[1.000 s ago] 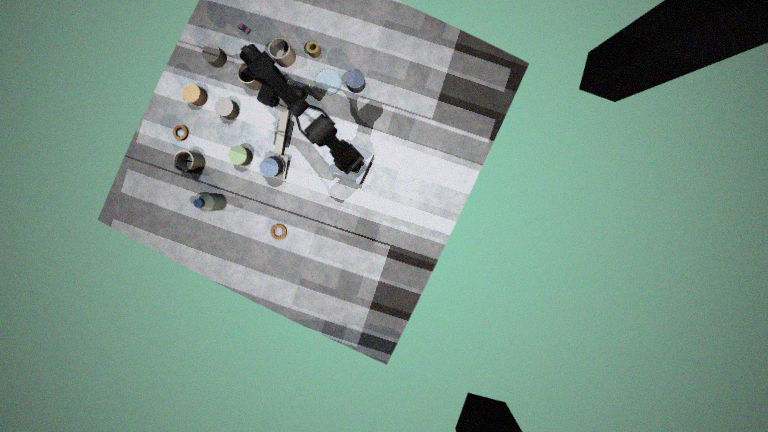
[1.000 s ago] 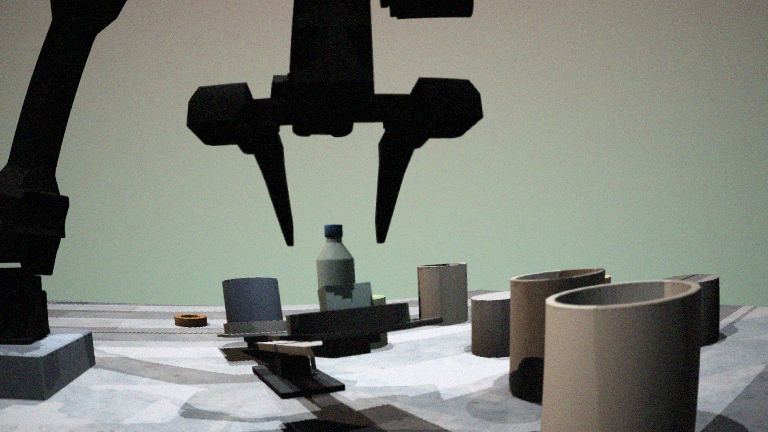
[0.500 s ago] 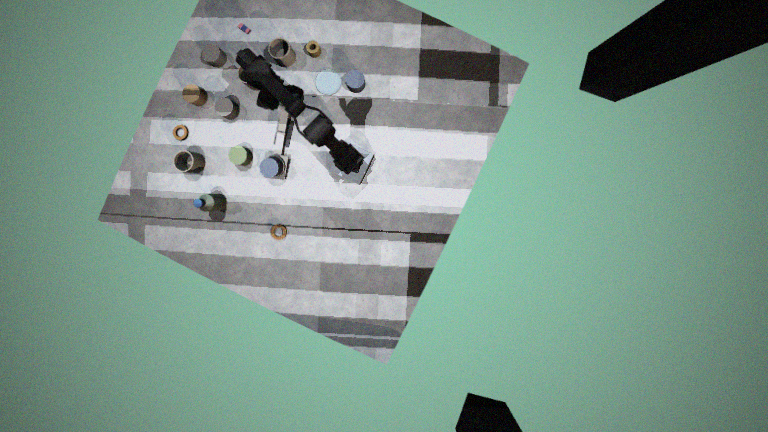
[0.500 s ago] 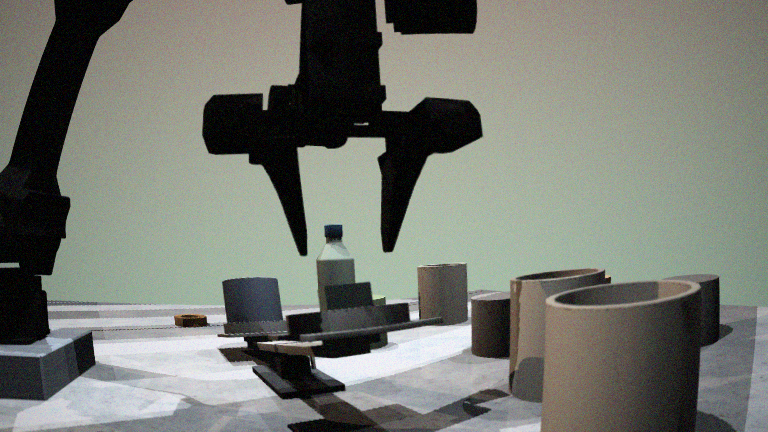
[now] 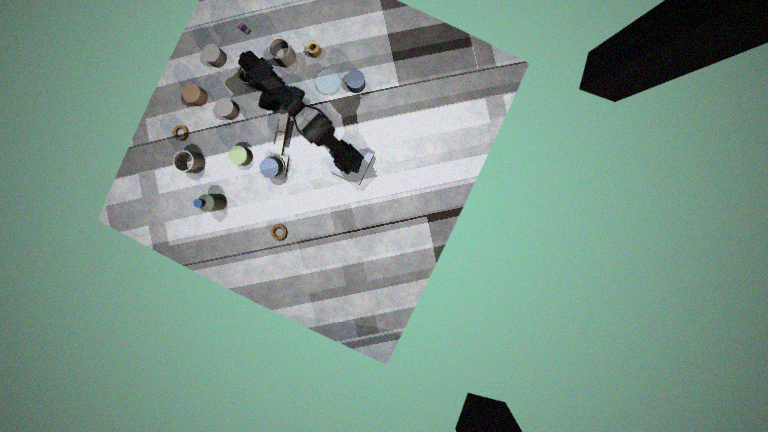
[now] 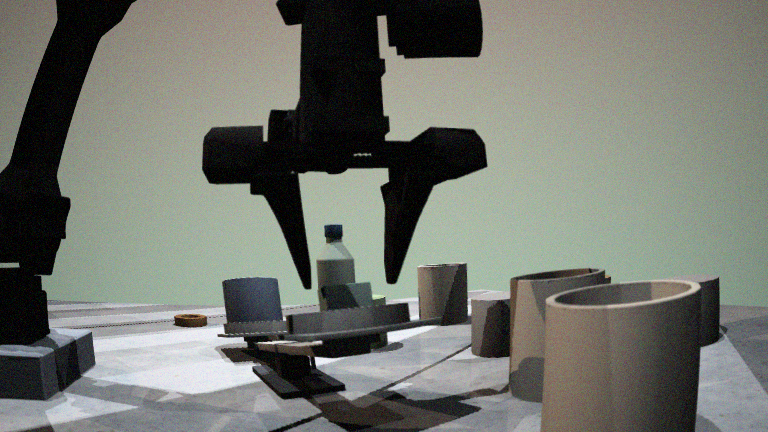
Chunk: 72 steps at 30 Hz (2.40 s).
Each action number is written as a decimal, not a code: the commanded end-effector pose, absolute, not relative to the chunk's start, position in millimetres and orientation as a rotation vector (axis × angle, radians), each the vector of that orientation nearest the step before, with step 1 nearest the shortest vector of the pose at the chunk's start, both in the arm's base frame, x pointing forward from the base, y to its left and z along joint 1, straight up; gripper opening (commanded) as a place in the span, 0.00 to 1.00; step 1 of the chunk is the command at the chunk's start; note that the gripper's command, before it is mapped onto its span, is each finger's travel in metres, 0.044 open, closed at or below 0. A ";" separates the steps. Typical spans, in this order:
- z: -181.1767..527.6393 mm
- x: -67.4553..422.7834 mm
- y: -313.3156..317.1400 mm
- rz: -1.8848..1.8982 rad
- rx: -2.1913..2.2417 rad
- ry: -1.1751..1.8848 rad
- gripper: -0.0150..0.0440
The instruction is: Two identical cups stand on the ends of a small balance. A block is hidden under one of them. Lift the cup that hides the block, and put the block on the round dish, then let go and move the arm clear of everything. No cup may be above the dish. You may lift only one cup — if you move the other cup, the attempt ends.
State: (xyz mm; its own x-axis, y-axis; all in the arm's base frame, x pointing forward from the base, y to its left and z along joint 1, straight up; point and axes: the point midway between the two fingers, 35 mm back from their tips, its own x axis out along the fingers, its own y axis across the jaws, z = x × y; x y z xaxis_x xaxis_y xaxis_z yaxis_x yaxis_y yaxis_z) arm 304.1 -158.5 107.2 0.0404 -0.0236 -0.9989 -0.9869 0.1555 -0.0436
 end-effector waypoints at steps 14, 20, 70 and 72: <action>86.3 301.9 -156.8 1.069 -1.123 1.263 0.55; 86.3 301.9 -156.8 1.069 -1.123 1.263 0.48; 79.5 183.9 -272.6 1.070 -1.126 1.279 0.25; 76.7 184.1 -272.9 1.070 -1.126 1.279 0.25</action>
